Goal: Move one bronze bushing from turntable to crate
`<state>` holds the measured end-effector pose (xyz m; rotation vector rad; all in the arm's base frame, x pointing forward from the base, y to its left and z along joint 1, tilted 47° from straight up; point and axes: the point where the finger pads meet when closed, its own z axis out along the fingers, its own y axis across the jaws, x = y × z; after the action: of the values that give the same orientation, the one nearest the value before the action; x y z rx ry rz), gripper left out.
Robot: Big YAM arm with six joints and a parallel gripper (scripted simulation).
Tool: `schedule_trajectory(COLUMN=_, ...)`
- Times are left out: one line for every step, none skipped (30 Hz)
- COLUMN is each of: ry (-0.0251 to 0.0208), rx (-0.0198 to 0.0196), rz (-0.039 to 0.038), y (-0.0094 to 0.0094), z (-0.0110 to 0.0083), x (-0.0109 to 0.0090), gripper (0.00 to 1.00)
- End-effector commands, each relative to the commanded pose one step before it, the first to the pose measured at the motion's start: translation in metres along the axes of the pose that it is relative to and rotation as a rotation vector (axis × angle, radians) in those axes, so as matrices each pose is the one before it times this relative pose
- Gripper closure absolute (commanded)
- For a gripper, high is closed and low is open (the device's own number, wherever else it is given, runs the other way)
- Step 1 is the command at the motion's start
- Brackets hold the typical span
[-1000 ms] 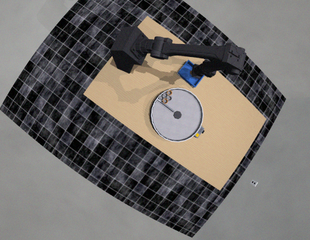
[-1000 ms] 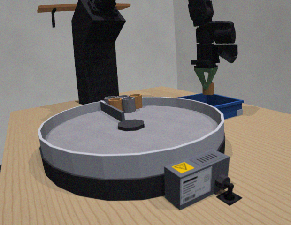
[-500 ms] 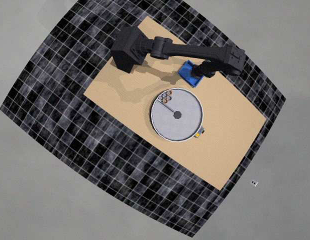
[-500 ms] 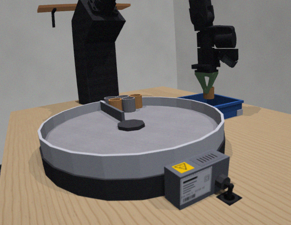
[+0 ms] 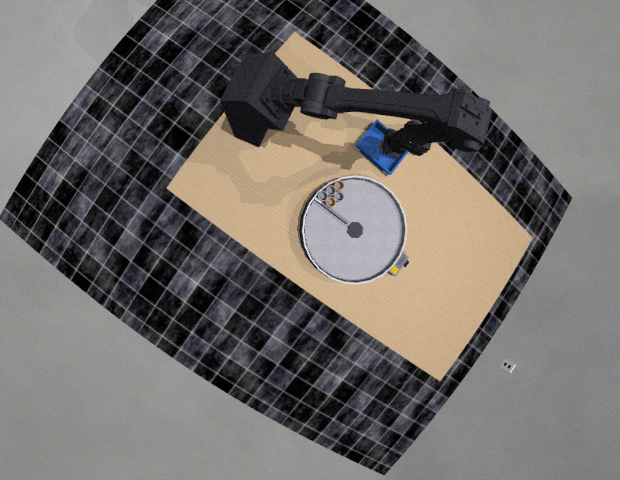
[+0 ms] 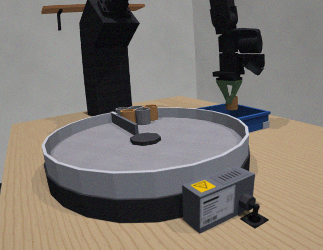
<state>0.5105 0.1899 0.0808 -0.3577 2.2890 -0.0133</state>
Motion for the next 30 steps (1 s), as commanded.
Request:
schedule_trajectory(ry=0.00178, rx=0.00668, rz=-0.00285, y=-0.00501, z=0.00759, x=0.00142, gripper=1.00)
schedule_trajectory(ry=0.00000, rx=0.00000, rz=0.00000, y=0.00000, z=0.00000, x=0.00000, gripper=1.00)
schedule_trajectory(ry=0.00000, rx=0.00000, rz=0.00000, y=0.00000, z=0.00000, x=0.00000, gripper=1.00)
schedule_trajectory(ry=0.00000, rx=0.00000, rz=0.00000, y=0.00000, z=0.00000, x=0.00000, gripper=1.00)
schedule_trajectory(ry=0.00000, rx=0.00000, rz=0.00000, y=0.00000, z=0.00000, x=0.00000, gripper=1.00)
schedule_trajectory(ry=0.00000, rx=0.00000, rz=0.00000, y=0.00000, z=0.00000, x=0.00000, gripper=1.00)
schedule_trajectory(ry=0.00000, rx=0.00000, rz=0.00000, y=0.00000, z=0.00000, x=0.00000, gripper=1.00)
schedule_trajectory(ry=0.00000, rx=0.00000, rz=0.00000, y=0.00000, z=0.00000, x=0.00000, gripper=1.00)
schedule_trajectory(ry=0.00000, rx=0.00000, rz=0.00000, y=0.00000, z=0.00000, x=0.00000, gripper=1.00)
schedule_trajectory(ry=0.00000, rx=0.00000, rz=0.00000, y=0.00000, z=0.00000, x=0.00000, gripper=1.00)
schedule_trajectory(ry=0.00013, rx=0.00002, rz=-0.00002, y=-0.00002, z=0.00000, x=-0.00008, gripper=1.00)
schedule_trajectory(ry=0.00073, rx=0.00010, rz=-0.00013, y=-0.00009, z=0.00001, x=-0.00046, gripper=1.00)
schedule_trajectory(ry=0.00149, rx=0.00020, rz=-0.00027, y=-0.00019, z=0.00002, x=-0.00095, gripper=1.00)
schedule_trajectory(ry=0.00527, rx=0.00032, rz=-0.00102, y=-0.00030, z=0.00004, x=0.00069, gripper=1.00)
schedule_trajectory(ry=0.00600, rx=0.00041, rz=-0.00095, y=-0.00034, z=0.00004, x=0.00087, gripper=1.00)
schedule_trajectory(ry=0.00493, rx=0.00044, rz=-0.00064, y=-0.00032, z=0.00003, x=0.00067, gripper=1.00)
schedule_trajectory(ry=-0.00003, rx=0.00014, rz=0.00017, y=-0.00010, z=0.00000, x=-0.00040, gripper=1.00)
schedule_trajectory(ry=-0.00002, rx=0.00002, rz=0.00011, y=-0.00002, z=0.00000, x=-0.00020, gripper=1.00)
schedule_trajectory(ry=0.00000, rx=0.00001, rz=0.00012, y=0.00000, z=0.00000, x=-0.00003, gripper=1.00)
schedule_trajectory(ry=0.00000, rx=0.00003, rz=0.00005, y=-0.00001, z=0.00000, x=0.00000, gripper=1.00)
schedule_trajectory(ry=0.00000, rx=0.00000, rz=0.00000, y=0.00000, z=0.00000, x=0.00000, gripper=1.00)
schedule_trajectory(ry=0.00000, rx=0.00000, rz=0.00000, y=0.00000, z=0.00000, x=0.00000, gripper=1.00)
schedule_trajectory(ry=0.00000, rx=0.00000, rz=0.00000, y=0.00000, z=0.00000, x=0.00000, gripper=1.00)
schedule_trajectory(ry=0.00000, rx=0.00000, rz=0.00000, y=0.00000, z=0.00000, x=0.00000, gripper=1.00)
schedule_trajectory(ry=0.00000, rx=0.00000, rz=0.00000, y=0.00000, z=0.00000, x=0.00000, gripper=1.00)
schedule_trajectory(ry=0.00000, rx=0.00000, rz=0.00000, y=0.00000, z=0.00000, x=0.00000, gripper=1.00)
schedule_trajectory(ry=0.00025, rx=0.00000, rz=-0.00005, y=0.00000, z=0.00000, x=0.00016, gripper=1.00)
schedule_trajectory(ry=0.00003, rx=0.00000, rz=-0.00001, y=0.00000, z=0.00000, x=0.00002, gripper=1.00)
schedule_trajectory(ry=0.00000, rx=0.00000, rz=0.00000, y=0.00000, z=0.00000, x=0.00000, gripper=1.00)
schedule_trajectory(ry=0.00000, rx=0.00000, rz=0.00000, y=0.00000, z=0.00000, x=0.00000, gripper=1.00)
